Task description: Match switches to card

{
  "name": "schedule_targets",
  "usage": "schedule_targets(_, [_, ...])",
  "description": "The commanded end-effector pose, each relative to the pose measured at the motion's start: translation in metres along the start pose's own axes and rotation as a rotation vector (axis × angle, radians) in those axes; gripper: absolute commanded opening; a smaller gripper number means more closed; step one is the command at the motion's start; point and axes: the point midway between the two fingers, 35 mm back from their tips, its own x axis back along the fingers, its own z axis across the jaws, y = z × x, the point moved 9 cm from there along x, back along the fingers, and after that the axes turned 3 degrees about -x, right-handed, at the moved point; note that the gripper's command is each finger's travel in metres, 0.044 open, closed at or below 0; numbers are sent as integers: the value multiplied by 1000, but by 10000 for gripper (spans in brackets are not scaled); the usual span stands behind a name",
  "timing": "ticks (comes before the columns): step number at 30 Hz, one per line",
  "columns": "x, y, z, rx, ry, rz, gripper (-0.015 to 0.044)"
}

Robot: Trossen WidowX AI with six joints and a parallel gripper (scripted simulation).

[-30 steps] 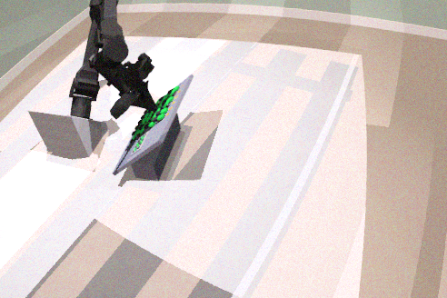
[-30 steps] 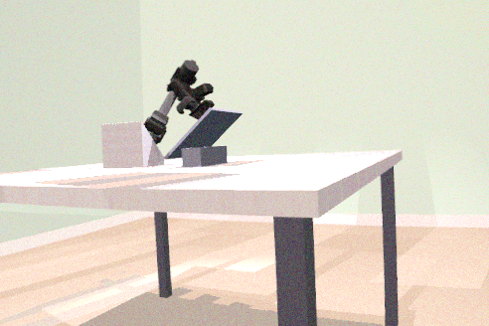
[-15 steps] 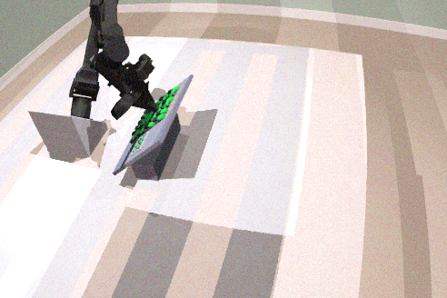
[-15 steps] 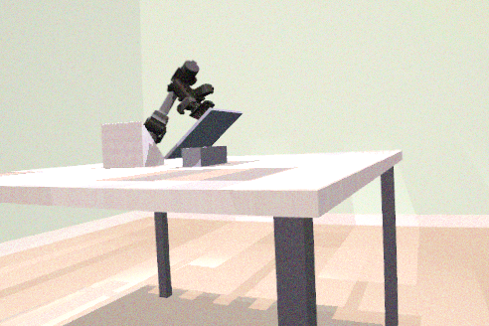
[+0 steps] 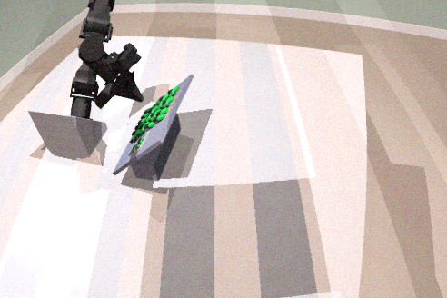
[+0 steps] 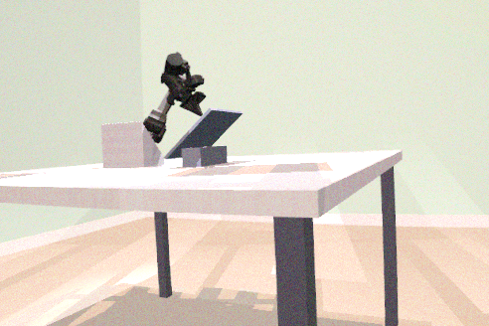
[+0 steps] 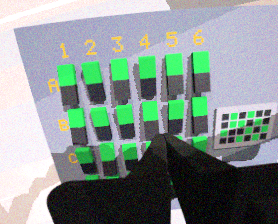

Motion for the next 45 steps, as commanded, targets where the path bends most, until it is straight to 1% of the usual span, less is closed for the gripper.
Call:
schedule_targets(1, [16, 0, 2, 10, 7, -15, 0])
schedule_targets(4, [16, -2, 3, 10, 7, -15, 0])
schedule_targets(8, [16, -35, 20, 8, 7, -14, 0])
schedule_targets(10, [16, -42, 23, 7, 7, -14, 0])
schedule_targets(14, [14, -41, 23, 7, 7, -12, 0])
schedule_targets(19, [-18, -38, 24, 8, 6, 10, 0])
schedule_targets(45, [-44, -37, 24, 9, 8, 10, 0])
